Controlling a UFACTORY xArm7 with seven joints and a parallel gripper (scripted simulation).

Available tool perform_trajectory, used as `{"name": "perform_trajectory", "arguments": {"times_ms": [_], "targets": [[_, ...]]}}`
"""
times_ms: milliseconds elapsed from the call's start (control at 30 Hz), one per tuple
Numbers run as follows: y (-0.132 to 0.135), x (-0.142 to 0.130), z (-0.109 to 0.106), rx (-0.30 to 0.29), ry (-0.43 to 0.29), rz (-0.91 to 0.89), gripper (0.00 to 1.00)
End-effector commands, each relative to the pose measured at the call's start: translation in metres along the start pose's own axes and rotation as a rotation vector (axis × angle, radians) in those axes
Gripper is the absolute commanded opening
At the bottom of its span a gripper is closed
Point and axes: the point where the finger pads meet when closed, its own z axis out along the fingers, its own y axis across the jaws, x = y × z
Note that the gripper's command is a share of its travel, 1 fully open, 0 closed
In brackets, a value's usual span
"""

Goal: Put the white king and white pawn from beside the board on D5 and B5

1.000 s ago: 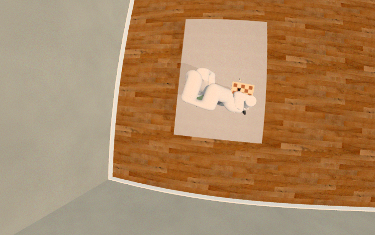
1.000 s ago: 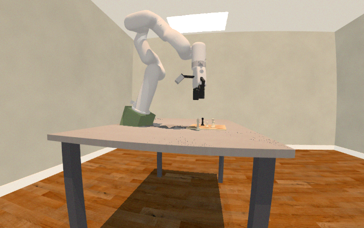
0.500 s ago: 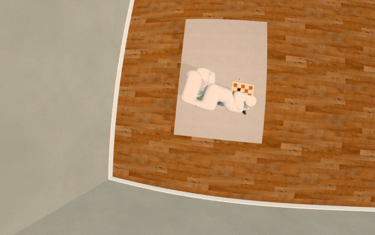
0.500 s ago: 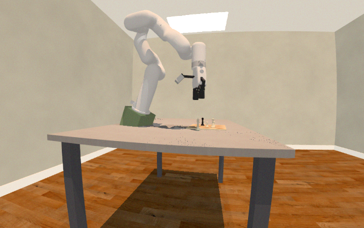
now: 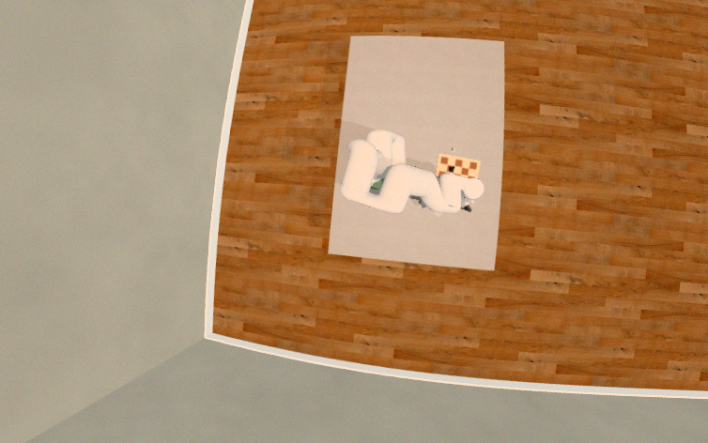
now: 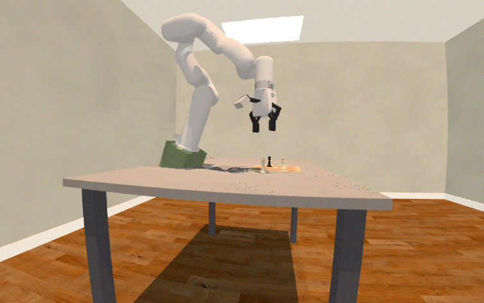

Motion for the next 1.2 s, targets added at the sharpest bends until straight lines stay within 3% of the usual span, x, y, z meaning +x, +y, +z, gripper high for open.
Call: {"name": "perform_trajectory", "arguments": {"times_ms": [0, 33, 500, 567, 600, 1067, 1133, 1167], "targets": [[-0.001, 0.000, -0.001, -0.006, -0.014, -0.185, 1.00], [-0.001, 0.000, -0.001, -0.005, -0.015, -0.322, 1.00], [-0.001, 0.001, 0.011, 0.017, 0.009, -0.947, 1.00], [-0.001, 0.001, 0.011, 0.017, 0.009, -0.947, 1.00], [0.000, 0.001, 0.013, 0.019, 0.013, -1.083, 1.00], [0.001, -0.001, 0.029, 0.024, 0.040, -1.709, 1.00], [0.001, -0.001, 0.029, 0.024, 0.040, -1.709, 1.00], [0.001, -0.001, 0.029, 0.024, 0.043, -1.844, 1.00]]}}
